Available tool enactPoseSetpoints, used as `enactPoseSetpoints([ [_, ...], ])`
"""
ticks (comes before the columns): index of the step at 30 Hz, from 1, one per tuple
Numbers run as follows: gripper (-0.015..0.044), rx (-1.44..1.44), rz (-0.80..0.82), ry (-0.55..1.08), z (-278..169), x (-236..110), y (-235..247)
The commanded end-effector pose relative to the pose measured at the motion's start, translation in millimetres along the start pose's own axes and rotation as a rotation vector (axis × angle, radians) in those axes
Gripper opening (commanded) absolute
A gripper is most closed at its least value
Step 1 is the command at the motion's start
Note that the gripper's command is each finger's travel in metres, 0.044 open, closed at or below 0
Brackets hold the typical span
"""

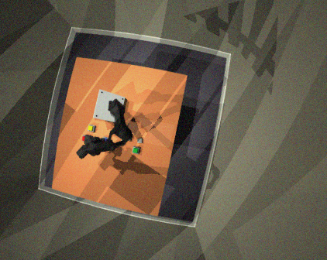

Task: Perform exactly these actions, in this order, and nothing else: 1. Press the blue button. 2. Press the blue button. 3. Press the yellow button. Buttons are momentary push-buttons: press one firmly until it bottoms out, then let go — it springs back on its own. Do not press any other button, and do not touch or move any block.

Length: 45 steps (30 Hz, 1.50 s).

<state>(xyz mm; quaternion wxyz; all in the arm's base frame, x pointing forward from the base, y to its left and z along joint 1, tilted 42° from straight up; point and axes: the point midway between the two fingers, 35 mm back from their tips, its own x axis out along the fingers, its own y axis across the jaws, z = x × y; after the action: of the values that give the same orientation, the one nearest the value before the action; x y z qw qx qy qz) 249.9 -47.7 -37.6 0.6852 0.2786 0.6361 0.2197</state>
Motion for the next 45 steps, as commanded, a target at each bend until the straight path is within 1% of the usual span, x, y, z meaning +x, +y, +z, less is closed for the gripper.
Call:
enactPoseSetpoints([
  [1, 0.0020, 0.008, 0.006, 0.001, -1, 2, 1],
  [6, 0.0020, 0.008, 0.005, 0.001, -1, 3, 1],
  [26, 0.0020, 0.008, 0.007, 0.001, -1, 34, 1],
  [45, 0.0020, 0.008, 0.007, 0.001, -1, 34, 1],
])
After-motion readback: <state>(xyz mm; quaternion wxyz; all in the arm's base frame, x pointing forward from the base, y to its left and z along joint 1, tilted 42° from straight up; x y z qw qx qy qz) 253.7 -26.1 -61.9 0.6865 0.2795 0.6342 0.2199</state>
